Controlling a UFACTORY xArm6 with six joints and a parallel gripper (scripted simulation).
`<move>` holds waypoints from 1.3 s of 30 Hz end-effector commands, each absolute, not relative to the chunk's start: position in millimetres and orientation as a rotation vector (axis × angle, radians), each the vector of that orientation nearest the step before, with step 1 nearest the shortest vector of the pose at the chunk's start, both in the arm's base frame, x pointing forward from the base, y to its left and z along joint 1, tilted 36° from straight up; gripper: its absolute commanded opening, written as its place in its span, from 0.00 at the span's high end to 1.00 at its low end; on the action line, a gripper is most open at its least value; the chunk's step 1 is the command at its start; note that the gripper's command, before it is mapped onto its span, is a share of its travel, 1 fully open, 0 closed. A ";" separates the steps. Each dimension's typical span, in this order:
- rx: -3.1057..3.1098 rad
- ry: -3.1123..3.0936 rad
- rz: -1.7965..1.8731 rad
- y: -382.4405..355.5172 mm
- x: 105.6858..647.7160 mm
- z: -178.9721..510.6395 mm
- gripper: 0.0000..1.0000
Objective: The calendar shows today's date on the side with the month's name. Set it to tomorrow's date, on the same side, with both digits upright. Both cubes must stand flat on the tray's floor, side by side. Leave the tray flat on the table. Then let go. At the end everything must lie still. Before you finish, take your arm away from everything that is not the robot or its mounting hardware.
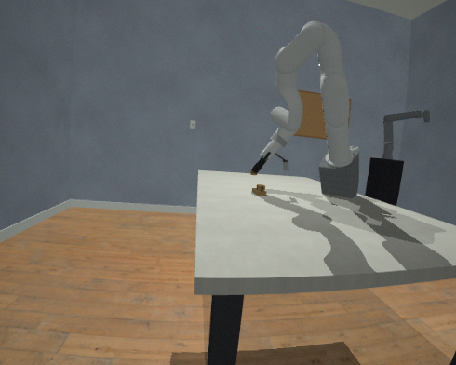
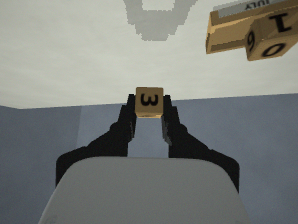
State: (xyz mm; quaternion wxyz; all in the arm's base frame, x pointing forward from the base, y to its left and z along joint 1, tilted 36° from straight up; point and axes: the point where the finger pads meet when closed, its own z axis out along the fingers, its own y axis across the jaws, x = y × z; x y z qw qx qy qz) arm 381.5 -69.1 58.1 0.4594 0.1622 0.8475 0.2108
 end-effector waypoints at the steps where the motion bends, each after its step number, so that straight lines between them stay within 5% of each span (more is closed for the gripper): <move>1: 0.380 2.159 0.566 -65.6 382.3 58.4 0.73; 39: 0.290 2.564 0.663 -74.4 387.8 64.3 0.73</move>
